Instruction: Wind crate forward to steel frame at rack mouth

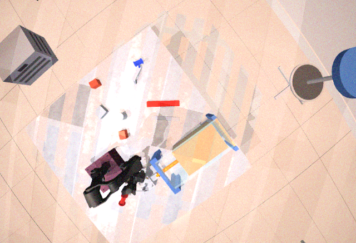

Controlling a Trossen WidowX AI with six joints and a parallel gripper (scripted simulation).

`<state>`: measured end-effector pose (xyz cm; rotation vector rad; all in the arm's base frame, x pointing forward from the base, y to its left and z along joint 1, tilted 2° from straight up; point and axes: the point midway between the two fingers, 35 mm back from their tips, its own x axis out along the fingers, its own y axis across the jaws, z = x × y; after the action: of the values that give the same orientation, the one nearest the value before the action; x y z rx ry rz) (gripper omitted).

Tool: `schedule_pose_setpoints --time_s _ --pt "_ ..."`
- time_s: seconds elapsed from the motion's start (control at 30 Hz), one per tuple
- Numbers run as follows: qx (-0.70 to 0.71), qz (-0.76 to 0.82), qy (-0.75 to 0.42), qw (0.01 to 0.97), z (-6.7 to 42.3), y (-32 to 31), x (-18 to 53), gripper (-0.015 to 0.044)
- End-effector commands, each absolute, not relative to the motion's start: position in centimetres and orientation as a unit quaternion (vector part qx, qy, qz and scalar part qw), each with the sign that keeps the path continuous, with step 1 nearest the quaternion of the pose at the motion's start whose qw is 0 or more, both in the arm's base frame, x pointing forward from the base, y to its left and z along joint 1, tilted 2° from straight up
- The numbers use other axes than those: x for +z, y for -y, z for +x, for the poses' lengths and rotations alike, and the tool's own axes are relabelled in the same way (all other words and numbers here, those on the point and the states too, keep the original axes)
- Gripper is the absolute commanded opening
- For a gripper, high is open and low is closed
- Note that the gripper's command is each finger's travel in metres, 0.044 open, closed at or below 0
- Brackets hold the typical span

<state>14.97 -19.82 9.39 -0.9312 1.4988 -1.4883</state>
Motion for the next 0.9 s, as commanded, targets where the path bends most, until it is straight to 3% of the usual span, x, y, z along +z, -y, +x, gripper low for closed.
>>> schedule_pose_setpoints --time_s 0.0,0.87 --pt "-0.59 -0.369 -0.594 0.404 14.98 19.84 9.21 0.0" --pt "-0.592 -0.37 -0.593 0.401 15.04 19.88 8.43 0.0"
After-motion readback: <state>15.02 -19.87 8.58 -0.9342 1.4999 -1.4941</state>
